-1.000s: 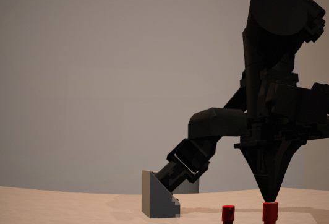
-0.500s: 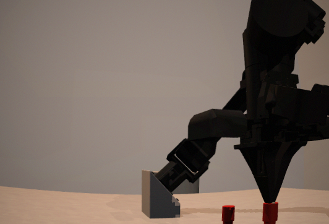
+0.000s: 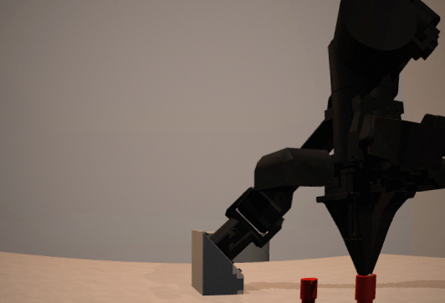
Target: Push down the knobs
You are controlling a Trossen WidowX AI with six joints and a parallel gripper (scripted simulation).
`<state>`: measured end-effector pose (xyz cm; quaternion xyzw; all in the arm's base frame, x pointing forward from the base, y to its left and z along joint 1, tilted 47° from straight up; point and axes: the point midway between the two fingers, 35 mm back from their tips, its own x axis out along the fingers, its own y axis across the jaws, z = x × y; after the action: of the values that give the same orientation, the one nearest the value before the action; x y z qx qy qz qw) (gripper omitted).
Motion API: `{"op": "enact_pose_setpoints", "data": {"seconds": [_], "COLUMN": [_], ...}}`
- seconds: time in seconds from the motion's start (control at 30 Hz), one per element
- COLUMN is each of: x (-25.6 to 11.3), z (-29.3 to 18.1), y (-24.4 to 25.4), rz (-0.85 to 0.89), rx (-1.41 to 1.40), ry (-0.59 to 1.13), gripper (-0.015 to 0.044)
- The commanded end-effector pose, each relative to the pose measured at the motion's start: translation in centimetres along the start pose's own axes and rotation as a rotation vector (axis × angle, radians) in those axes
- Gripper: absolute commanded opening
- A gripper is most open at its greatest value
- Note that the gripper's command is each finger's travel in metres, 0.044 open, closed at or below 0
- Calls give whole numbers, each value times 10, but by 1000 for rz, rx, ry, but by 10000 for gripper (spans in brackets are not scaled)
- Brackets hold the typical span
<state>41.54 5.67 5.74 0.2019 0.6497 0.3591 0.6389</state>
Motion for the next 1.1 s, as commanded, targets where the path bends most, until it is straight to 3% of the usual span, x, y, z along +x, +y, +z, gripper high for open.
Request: {"op": "enact_pose_setpoints", "data": {"seconds": [0.0,1.07], "x": [2,7], "z": [1,1], "y": [1,1], "rz": [5,5], "rx": [1,1], "ry": [-2,-2], "gripper": [0,0]}}
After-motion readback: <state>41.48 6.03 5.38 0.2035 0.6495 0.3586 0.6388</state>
